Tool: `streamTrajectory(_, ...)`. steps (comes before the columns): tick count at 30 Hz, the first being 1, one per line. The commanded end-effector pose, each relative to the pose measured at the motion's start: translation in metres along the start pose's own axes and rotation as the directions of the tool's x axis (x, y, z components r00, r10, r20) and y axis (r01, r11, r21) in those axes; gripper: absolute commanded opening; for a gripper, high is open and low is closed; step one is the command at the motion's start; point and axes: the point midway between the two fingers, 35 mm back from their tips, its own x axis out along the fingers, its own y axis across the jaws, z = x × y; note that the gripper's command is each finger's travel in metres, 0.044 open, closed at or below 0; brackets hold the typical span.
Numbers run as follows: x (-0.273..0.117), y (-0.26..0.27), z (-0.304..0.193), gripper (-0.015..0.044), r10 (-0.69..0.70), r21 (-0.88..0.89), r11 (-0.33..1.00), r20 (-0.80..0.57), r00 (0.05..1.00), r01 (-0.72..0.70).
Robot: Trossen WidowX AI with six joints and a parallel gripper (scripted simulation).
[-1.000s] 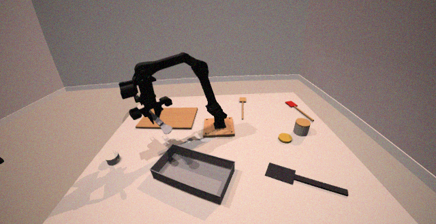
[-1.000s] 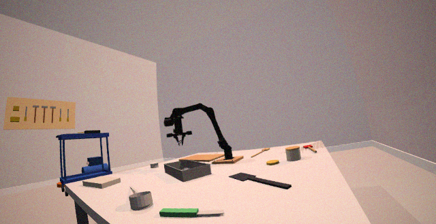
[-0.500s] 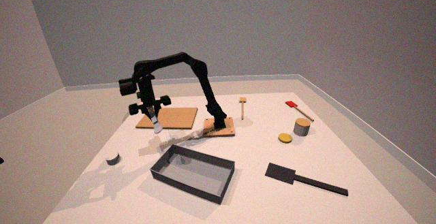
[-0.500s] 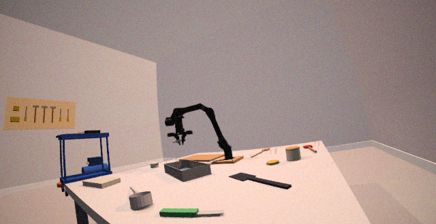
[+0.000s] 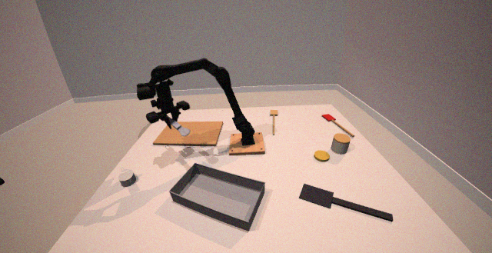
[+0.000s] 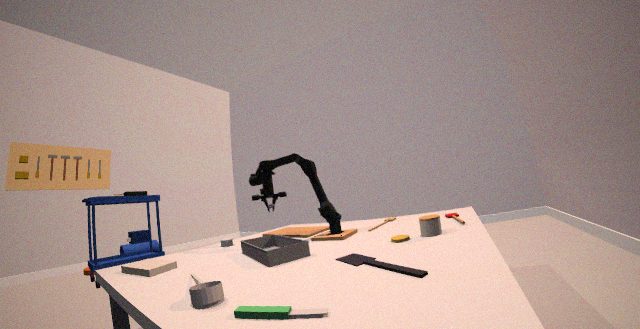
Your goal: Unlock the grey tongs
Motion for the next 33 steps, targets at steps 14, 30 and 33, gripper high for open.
streamTrajectory(14,-0.003,-0.046,0.069,-0.0150,0.004,-0.311,0.950,0.008,1.000,-0.002)
streamTrajectory(30,-0.004,-0.107,0.125,-0.0150,-0.004,-0.587,0.809,0.016,1.000,0.013)
streamTrajectory(33,-0.004,-0.120,0.134,-0.0150,-0.006,-0.633,0.774,0.017,1.000,0.015)
